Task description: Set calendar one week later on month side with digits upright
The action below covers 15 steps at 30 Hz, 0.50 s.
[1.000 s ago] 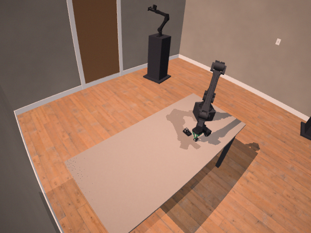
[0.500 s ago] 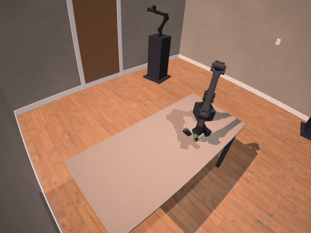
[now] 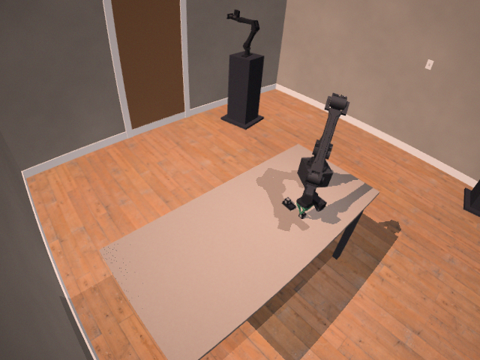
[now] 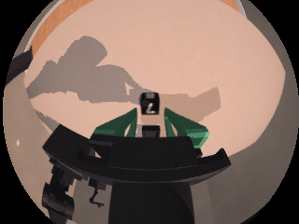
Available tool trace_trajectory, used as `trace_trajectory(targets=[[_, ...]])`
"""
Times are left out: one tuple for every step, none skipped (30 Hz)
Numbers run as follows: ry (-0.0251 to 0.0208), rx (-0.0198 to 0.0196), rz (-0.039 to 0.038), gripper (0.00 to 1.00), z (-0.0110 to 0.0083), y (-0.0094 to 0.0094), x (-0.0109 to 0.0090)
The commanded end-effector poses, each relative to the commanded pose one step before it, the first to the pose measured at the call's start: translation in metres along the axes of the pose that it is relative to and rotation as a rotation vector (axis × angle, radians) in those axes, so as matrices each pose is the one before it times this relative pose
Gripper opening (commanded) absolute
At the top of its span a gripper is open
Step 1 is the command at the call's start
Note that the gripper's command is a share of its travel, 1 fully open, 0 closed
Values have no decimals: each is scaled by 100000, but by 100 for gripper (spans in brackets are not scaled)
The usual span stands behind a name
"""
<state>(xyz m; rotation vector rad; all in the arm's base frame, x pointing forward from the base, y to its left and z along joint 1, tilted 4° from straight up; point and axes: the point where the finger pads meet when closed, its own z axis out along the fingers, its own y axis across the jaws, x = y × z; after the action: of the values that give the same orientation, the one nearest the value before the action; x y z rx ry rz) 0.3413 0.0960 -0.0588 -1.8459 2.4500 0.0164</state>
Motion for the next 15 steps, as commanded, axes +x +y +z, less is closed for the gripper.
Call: trace_trajectory(targets=[[-1781, 2193, -247, 44, -536, -1440, -1275], [0, 0, 0, 44, 0, 0, 0], [0, 0, 0, 44, 0, 0, 0], [0, 0, 0, 44, 0, 0, 0], [0, 0, 0, 44, 0, 0, 0], [0, 0, 0, 44, 0, 0, 0], [0, 0, 0, 44, 0, 0, 0], [0, 0, 0, 44, 0, 0, 0], [0, 0, 0, 44, 0, 0, 0], [0, 0, 0, 44, 0, 0, 0], [0, 0, 0, 44, 0, 0, 0], [3, -5, 0, 44, 7, 1, 1], [20, -34, 2, 44, 47, 9, 6], [36, -61, 3, 44, 110, 18, 12], [0, 0, 0, 44, 0, 0, 0]])
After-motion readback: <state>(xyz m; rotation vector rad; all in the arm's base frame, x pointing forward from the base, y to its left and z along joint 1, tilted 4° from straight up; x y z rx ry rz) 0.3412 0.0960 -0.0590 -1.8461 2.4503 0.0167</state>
